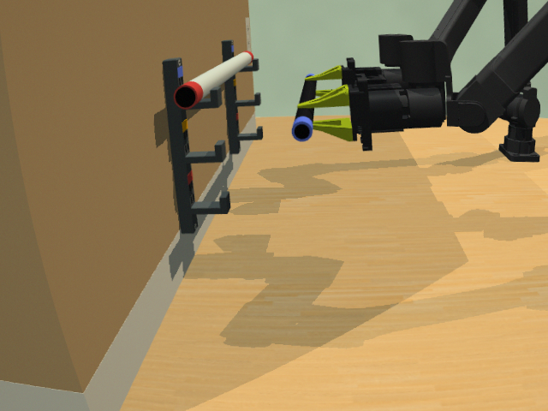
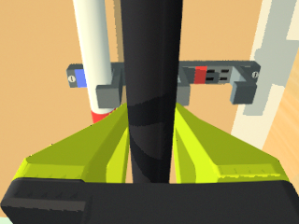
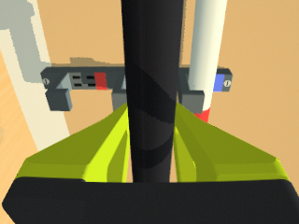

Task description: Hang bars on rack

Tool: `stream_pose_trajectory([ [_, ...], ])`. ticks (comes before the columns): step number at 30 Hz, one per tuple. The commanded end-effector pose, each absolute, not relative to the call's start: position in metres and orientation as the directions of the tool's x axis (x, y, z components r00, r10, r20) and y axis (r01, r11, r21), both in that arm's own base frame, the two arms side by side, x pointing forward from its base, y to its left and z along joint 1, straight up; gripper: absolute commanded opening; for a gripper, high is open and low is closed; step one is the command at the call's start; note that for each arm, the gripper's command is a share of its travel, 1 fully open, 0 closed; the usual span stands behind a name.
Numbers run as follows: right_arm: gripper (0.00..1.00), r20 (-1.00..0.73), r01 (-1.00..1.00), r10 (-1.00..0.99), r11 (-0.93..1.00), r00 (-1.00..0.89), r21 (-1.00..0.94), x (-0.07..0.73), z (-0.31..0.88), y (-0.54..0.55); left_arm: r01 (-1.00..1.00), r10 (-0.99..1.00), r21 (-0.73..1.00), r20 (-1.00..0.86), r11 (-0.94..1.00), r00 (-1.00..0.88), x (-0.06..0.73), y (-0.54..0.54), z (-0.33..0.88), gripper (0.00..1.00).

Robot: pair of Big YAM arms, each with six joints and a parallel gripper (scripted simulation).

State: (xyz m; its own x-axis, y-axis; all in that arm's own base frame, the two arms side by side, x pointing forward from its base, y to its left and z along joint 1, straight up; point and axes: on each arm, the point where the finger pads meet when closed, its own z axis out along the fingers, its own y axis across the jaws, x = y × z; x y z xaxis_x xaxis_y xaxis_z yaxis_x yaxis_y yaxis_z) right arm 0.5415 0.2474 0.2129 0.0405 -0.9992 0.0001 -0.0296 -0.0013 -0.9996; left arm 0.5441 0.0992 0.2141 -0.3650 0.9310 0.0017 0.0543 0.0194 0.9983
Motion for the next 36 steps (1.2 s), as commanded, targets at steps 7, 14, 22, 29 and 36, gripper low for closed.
stream_pose_trajectory([
  [7, 0.0, -0.027, 0.037, -0.999, 0.027, 0.023, -0.999, 0.574, 0.249, 0.248, -0.011, 0.922, 1.0, -0.014, 0.01, -0.386, 0.571, 0.119, 0.241, 0.0],
  [14, 0.0, -0.027, 0.037, -0.999, 0.027, 0.023, -0.999, 0.586, 0.249, 0.248, -0.011, 0.922, 1.0, -0.014, 0.01, -0.386, 0.582, 0.123, 0.241, 0.0],
  [22, 0.0, -0.027, 0.037, -0.999, 0.028, 0.023, -0.999, 0.596, 0.249, 0.249, -0.011, 0.922, 1.0, -0.014, 0.01, -0.386, 0.591, 0.127, 0.241, 0.0],
  [29, 0.0, -0.027, 0.037, -0.999, 0.028, 0.023, -0.999, 0.608, 0.249, 0.249, -0.011, 0.922, 1.0, -0.014, 0.01, -0.386, 0.602, 0.131, 0.241, 0.0],
  [36, 0.0, -0.027, 0.037, -0.999, 0.028, 0.023, -0.999, 0.618, 0.249, 0.249, -0.011, 0.922, 1.0, -0.014, 0.01, -0.386, 0.612, 0.135, 0.241, 0.0],
])
